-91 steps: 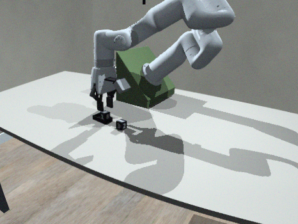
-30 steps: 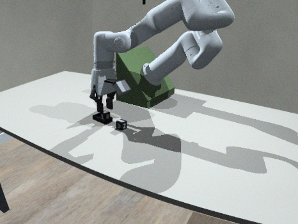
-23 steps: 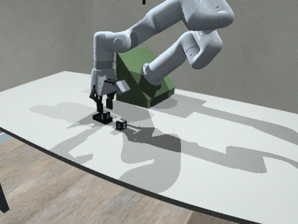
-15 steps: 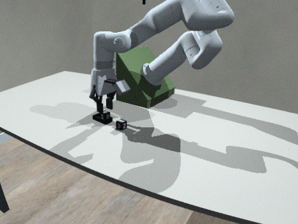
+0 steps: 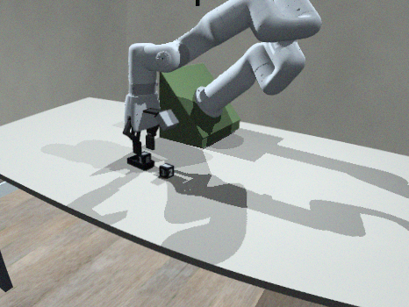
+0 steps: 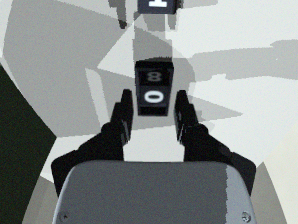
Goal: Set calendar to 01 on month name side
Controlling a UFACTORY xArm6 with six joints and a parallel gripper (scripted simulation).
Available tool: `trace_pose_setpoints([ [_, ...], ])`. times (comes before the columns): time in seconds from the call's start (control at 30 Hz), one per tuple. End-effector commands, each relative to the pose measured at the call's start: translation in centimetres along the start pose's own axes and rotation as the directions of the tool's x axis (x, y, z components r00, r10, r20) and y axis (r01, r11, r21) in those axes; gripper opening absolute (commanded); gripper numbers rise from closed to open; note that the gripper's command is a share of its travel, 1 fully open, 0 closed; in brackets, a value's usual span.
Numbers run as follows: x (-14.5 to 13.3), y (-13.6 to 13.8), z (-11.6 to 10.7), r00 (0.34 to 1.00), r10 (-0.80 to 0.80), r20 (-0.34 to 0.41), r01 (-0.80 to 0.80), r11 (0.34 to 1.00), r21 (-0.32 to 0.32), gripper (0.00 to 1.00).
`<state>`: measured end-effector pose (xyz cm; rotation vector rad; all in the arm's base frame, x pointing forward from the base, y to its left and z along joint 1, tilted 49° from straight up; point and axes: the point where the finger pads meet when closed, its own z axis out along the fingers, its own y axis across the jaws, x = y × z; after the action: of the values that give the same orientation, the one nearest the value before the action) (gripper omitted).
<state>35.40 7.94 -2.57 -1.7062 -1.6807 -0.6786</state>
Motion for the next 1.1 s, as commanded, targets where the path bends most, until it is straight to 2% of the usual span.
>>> trace_pose_setpoints([
  [0.0, 0.0, 0.1, -0.1, 1.0, -0.001, 0.001, 0.001, 1.0, -0.003, 0.47],
  [0.53, 0.0, 0.1, 0.1, 1.0, -0.001, 0.001, 0.001, 1.0, -0.003, 0.47],
  [1.07, 0.0, 0.1, 2.1, 1.0, -0.001, 0.001, 0.001, 1.0, -0.003, 0.47],
])
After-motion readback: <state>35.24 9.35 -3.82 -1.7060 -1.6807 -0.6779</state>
